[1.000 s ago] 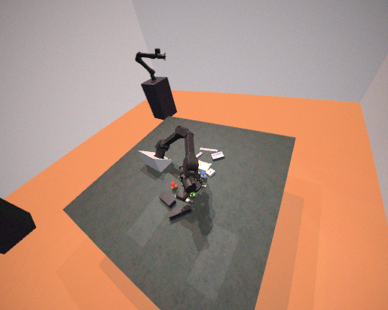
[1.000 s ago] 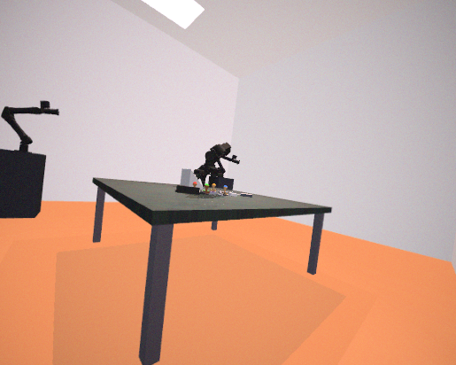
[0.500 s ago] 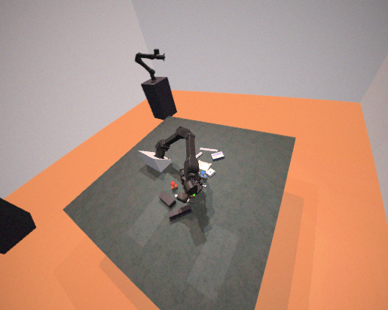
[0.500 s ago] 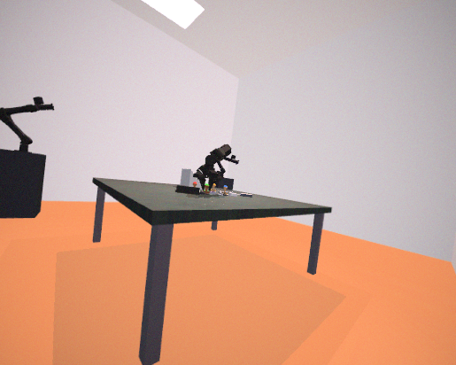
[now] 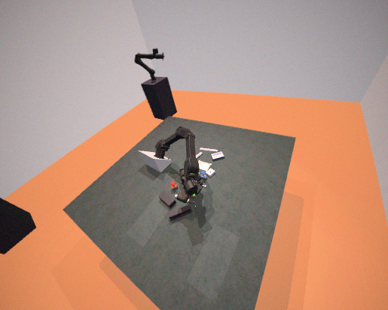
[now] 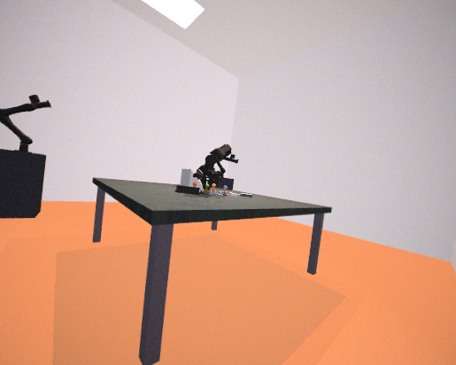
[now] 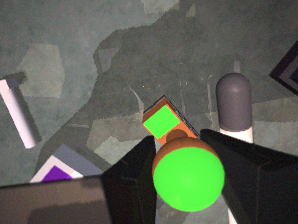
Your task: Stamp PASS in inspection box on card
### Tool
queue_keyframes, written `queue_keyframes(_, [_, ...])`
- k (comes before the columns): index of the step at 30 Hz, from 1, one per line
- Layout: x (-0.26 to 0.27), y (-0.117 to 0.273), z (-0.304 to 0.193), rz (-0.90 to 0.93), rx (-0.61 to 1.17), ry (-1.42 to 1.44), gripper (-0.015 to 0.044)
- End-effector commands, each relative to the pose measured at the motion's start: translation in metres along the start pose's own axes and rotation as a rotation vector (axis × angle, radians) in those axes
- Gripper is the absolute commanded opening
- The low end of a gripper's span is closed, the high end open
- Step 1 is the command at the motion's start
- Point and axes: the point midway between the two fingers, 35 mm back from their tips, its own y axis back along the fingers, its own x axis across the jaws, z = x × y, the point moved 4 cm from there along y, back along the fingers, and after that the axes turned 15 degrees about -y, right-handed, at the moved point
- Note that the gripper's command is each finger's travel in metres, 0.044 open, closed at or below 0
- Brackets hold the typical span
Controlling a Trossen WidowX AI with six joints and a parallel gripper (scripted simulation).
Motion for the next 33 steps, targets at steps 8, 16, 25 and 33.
queue_keyframes(8, [0.0,0.005,0.001,-0.001,-0.001,0.0,0.0])
queue_keyframes(16, [0.0,0.009,0.001,-0.001,-0.001,0.0,0.0])
queue_keyframes(25, [-0.001,0.013,0.001,-0.001,-0.001,0.0,0.0])
queue_keyframes(33, [-0.001,0.017,0.002,-0.001,-0.001,0.0,0.0])
